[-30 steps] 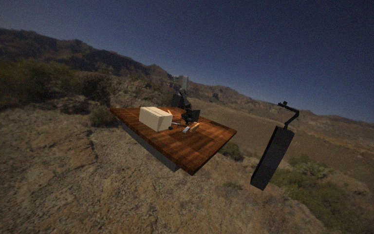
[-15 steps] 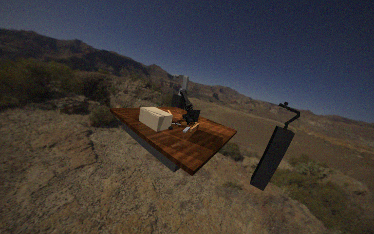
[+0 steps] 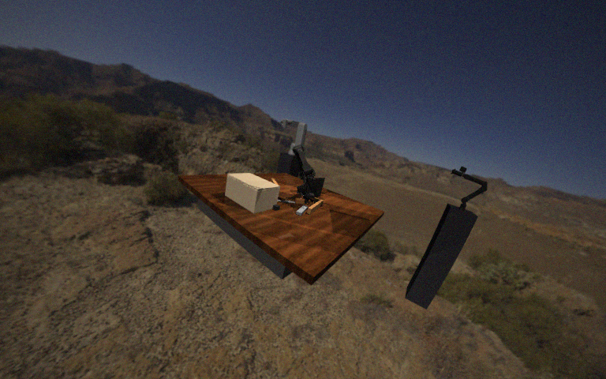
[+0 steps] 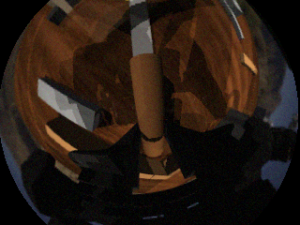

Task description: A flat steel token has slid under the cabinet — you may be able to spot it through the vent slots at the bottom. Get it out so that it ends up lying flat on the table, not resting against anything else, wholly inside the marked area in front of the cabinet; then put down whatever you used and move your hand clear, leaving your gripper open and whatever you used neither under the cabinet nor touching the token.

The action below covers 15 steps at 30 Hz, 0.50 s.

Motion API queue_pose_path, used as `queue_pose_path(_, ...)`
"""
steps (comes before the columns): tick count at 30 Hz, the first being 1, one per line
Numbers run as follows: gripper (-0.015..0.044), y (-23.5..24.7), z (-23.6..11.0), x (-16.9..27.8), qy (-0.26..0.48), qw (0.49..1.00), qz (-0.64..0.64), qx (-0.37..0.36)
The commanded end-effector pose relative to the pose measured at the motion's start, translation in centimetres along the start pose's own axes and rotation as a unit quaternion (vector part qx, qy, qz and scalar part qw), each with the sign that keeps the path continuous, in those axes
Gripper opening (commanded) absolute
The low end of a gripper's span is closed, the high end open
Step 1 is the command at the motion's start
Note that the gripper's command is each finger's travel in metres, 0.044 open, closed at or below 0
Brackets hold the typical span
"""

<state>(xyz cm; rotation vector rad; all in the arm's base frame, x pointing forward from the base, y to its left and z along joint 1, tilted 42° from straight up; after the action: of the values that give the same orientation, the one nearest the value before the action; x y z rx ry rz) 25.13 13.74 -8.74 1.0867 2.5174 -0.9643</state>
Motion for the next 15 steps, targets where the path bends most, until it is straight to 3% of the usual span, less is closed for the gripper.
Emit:
queue_pose_path(1, 0.0000, 0.6, -0.2, 0.5, 0.000, 1.000, -0.001, -0.003)
queue_pose_path(15, 0.0000, 1.7, -0.2, 1.5, 0.001, 1.000, -0.001, -0.004)
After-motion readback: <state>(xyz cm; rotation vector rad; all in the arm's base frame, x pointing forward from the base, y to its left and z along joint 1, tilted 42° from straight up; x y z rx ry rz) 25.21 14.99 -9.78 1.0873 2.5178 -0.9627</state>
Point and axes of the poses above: the point midway between the two fingers, 35 mm back from their tips, its own z axis out along the fingers, its own y axis across the jaws, x = y × z, the point moved 8 cm from there along -z, back along the fingers, and after that the axes turned 7 degrees about z, right-handed, at the moved point
